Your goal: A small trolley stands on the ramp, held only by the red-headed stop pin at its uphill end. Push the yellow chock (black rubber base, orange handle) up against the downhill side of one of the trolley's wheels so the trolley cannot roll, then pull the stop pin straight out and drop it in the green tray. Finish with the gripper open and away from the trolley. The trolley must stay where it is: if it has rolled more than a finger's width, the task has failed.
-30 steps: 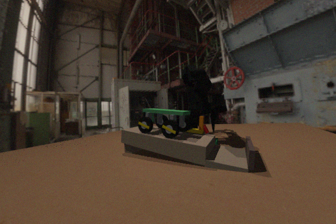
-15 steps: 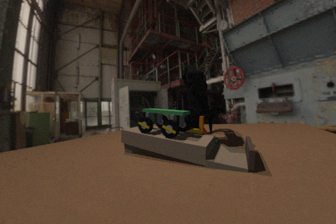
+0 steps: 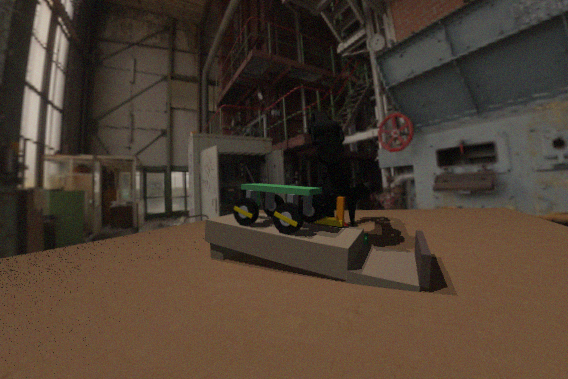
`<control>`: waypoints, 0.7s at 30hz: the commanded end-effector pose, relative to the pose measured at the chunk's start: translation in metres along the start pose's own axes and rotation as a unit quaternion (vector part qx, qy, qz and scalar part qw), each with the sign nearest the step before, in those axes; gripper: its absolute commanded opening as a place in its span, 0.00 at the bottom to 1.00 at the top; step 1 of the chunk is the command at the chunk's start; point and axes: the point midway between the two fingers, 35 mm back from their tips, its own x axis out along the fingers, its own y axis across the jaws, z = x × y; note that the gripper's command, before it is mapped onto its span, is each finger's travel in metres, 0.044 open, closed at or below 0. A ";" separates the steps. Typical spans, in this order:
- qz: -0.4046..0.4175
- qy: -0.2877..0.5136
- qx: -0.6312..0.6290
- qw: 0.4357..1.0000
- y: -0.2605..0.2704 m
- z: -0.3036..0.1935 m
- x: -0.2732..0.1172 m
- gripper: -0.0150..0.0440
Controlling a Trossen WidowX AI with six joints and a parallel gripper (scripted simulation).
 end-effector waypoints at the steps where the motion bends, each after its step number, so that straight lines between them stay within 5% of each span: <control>1: -0.003 0.000 0.000 1.000 0.003 0.000 0.001 0.58; 21: -0.002 0.000 0.000 1.000 0.016 0.000 0.009 0.58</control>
